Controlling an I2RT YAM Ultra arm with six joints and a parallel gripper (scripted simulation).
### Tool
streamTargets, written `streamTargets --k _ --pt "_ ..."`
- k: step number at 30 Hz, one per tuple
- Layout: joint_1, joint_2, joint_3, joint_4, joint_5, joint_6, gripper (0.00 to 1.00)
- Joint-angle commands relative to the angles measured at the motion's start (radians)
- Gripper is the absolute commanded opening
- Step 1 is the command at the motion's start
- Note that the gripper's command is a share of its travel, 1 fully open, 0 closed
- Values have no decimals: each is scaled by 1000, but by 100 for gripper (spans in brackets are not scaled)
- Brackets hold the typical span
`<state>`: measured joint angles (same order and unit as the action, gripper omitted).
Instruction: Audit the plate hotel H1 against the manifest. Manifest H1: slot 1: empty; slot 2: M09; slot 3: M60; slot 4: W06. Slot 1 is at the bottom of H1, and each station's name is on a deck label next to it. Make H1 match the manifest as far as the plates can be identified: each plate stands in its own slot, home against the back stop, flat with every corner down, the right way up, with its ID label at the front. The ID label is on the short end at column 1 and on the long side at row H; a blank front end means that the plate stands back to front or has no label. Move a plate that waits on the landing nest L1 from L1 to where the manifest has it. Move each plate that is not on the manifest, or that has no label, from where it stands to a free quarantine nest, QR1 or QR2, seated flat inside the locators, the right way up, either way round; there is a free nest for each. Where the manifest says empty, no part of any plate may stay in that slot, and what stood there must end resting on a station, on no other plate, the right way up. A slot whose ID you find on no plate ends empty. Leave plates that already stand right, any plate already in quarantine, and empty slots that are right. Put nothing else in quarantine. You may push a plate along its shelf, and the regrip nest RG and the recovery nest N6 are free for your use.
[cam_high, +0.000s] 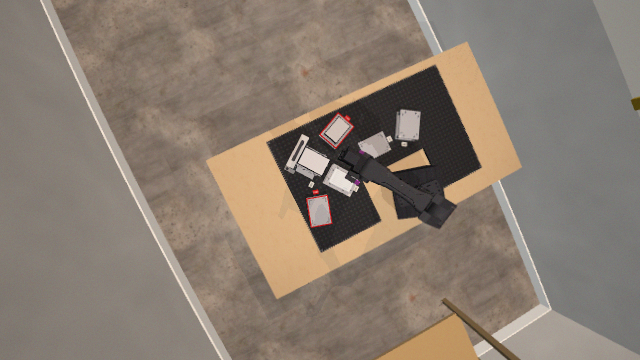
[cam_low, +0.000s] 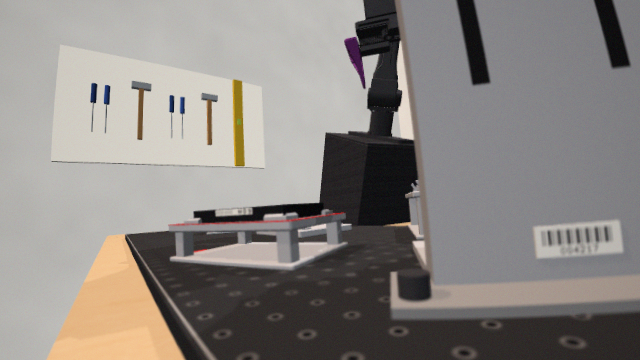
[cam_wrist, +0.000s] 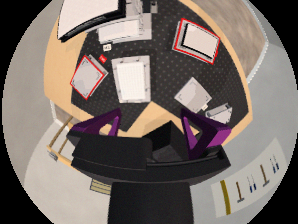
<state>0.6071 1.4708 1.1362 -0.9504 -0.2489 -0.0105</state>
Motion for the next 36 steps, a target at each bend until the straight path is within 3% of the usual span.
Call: streamTargets --k 1,6,9,19,23,25,32,36 --pt "-35 -18 -17 18 -18 -55 100" --pt "-103 -84 -119 121 -47 -98 100" --pt "-118 -96 -138 141 -54 -107 100" --pt "-273 -198 -323 349 -147 -197 100" --pt "-341 -224 -391 434 -196 -232 100" --pt "-341 -224 -391 434 -196 -232 100" --pt "-458 -251 -500 593 -292 -283 100" --pt "-472 -286 -569 695 -319 -257 100"
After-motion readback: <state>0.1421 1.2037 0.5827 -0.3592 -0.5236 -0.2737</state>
